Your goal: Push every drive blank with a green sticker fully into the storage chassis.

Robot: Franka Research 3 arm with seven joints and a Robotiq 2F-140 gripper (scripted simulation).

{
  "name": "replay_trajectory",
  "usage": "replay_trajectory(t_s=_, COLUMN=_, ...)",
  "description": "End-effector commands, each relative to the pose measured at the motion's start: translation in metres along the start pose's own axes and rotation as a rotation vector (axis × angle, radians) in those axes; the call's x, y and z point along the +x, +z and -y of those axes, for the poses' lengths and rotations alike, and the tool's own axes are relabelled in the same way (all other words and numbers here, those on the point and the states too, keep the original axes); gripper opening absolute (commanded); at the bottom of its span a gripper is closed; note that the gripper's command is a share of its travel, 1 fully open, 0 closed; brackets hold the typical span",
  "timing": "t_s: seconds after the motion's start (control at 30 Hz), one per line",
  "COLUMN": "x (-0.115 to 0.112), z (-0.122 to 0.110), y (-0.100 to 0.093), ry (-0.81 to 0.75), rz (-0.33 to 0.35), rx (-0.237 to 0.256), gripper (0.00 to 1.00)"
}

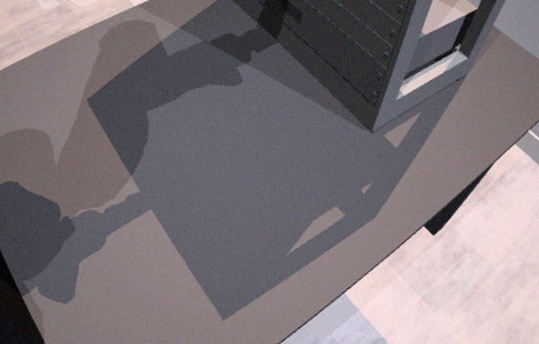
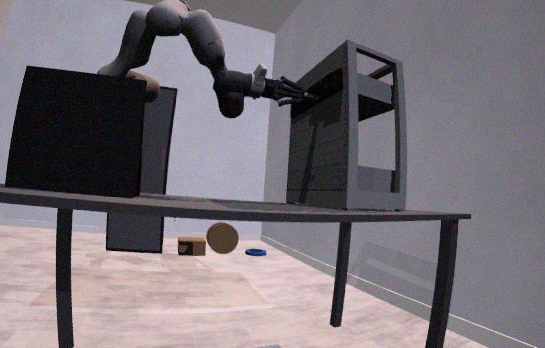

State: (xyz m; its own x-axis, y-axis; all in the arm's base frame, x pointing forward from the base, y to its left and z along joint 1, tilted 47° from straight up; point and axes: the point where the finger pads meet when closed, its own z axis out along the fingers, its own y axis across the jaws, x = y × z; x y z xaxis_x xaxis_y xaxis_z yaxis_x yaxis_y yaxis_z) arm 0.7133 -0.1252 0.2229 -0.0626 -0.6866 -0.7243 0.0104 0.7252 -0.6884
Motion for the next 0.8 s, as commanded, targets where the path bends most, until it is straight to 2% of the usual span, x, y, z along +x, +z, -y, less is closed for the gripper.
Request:
replay_trajectory(t_s=0.0, x=-0.004, z=-0.006, y=0.003, ry=0.008, rz=0.009, rx=-0.013, gripper=0.00)
replay_trajectory(t_s=0.33, x=-0.004, z=-0.006, y=-0.002, ry=0.008, rz=0.009, rx=-0.013, gripper=0.00)
replay_trajectory(t_s=0.47, x=-0.004, z=-0.005, y=-0.017, ry=0.008, rz=0.009, rx=-0.013, gripper=0.00)
replay_trajectory(t_s=0.6, x=-0.004, z=-0.005, y=-0.041, ry=0.008, rz=0.009, rx=-0.013, gripper=0.00)
replay_trajectory(t_s=0.67, x=-0.004, z=-0.005, y=-0.041, ry=0.008, rz=0.009, rx=-0.013, gripper=0.00)
replay_trajectory(t_s=0.77, x=-0.004, z=-0.005, y=-0.058, ry=0.008, rz=0.009, rx=-0.013, gripper=0.00)
